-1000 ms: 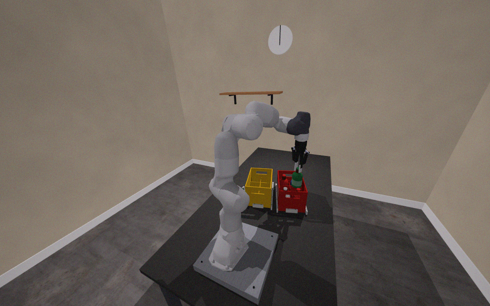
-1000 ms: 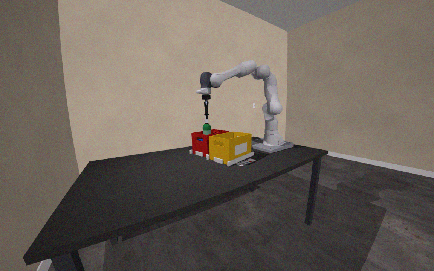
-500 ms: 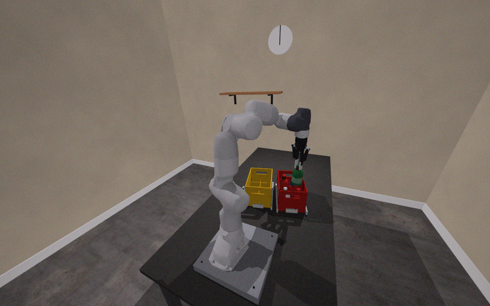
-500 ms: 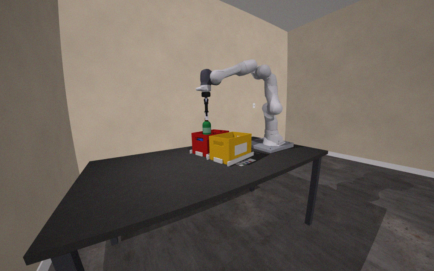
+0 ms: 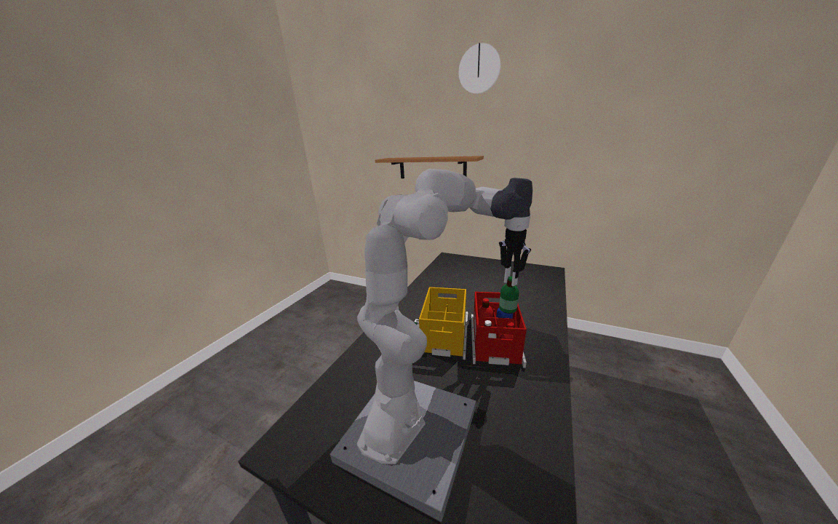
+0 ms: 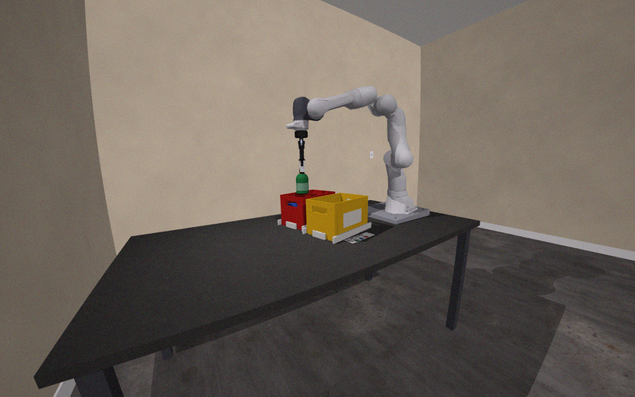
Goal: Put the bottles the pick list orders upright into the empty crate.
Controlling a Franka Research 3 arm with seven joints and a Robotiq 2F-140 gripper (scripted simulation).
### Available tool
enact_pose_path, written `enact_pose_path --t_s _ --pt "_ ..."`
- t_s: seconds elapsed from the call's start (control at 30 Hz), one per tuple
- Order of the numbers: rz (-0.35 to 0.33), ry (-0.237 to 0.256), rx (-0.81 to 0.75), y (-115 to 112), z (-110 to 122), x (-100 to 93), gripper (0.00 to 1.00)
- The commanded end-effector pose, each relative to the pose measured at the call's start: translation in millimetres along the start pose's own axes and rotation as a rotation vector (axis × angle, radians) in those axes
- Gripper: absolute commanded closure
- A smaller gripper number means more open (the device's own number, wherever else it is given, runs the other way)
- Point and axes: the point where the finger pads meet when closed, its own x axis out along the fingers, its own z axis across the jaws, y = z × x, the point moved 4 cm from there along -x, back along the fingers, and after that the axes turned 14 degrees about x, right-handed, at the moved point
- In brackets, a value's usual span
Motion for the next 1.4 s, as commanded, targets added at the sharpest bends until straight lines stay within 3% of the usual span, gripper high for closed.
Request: enact_pose_path --t_s 0.0,0.23,1.37 --pt "0.002 -0.002 0.007 -0.4 2.5 -9.1 1.00" --pt "0.002 -0.002 0.007 -0.4 2.5 -19.7 1.00" --pt "0.002 -0.002 0.007 -0.4 2.5 -19.7 1.00"
